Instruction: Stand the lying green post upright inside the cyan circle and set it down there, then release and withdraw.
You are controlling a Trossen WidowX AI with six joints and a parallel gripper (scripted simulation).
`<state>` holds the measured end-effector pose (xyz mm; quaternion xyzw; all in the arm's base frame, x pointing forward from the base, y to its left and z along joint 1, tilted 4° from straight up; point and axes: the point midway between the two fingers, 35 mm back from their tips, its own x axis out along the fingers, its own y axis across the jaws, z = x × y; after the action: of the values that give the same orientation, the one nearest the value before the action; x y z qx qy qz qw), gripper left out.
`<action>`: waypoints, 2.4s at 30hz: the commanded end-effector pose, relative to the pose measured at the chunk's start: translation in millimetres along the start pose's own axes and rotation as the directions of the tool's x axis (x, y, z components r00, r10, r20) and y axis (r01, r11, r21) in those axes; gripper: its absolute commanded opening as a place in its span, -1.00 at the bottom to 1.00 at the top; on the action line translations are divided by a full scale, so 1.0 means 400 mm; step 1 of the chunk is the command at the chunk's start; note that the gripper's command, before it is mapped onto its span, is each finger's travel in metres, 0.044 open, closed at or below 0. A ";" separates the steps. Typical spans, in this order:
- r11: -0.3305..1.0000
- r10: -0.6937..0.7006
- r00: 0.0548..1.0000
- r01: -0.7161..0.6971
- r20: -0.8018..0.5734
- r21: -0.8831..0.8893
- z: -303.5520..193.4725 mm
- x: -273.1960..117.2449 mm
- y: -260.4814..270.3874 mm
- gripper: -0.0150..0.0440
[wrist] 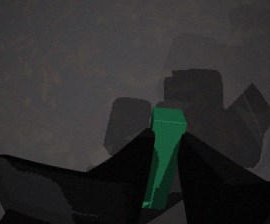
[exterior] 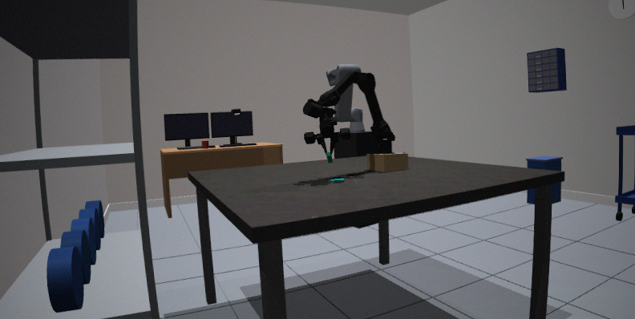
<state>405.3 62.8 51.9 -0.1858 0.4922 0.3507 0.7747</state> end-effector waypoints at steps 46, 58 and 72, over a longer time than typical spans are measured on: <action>0.999 0.022 0.941 -0.037 0.339 0.039 -0.010 0.009 -0.030 -0.42; 0.998 0.026 0.910 -0.044 0.413 0.033 -0.015 0.001 -0.033 -0.42; 0.999 0.034 0.869 -0.050 0.493 0.019 -0.024 -0.012 -0.032 -0.42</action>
<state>410.8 47.2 51.6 -0.0759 0.2954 0.3924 0.8678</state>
